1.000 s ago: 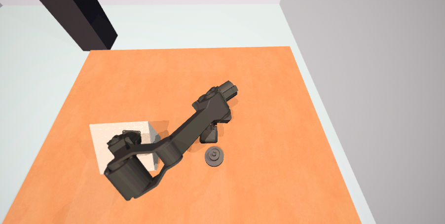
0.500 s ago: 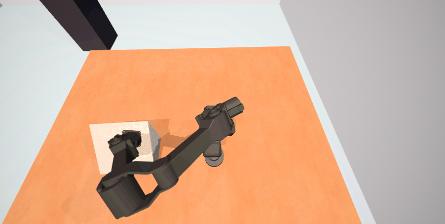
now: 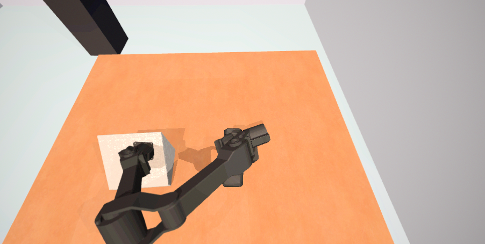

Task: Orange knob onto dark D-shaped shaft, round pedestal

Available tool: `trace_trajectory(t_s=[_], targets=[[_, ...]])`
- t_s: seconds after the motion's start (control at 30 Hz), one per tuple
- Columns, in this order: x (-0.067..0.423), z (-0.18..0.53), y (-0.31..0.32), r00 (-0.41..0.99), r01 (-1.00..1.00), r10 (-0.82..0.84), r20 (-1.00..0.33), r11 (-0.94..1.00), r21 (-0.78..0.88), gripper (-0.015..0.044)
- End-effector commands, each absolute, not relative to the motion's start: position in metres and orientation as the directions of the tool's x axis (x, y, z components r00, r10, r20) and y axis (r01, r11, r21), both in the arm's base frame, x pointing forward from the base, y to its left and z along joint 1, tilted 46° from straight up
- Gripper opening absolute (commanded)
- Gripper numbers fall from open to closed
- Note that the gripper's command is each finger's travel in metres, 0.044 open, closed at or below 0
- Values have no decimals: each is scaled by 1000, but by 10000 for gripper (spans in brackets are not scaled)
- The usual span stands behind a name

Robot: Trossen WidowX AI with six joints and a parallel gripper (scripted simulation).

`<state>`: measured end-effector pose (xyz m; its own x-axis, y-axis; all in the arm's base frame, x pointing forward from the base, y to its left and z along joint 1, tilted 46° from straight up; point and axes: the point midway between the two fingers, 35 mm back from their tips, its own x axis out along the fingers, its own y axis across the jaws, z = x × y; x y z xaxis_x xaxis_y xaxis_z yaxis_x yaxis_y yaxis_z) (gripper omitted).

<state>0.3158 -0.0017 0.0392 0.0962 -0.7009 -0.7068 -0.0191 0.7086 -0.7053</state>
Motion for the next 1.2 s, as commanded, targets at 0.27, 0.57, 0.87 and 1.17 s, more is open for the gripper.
trace_trajectory(t_s=[0.27, 0.57, 0.87, 1.17], targets=[[317, 27, -22, 98, -26, -706, -701, 702, -711, 0], [318, 25, -24, 98, -18, -707, -701, 703, -711, 0], [318, 25, -26, 98, -18, -707, -701, 703, -711, 0], [318, 24, -26, 98, -18, -707, -701, 703, -711, 0]])
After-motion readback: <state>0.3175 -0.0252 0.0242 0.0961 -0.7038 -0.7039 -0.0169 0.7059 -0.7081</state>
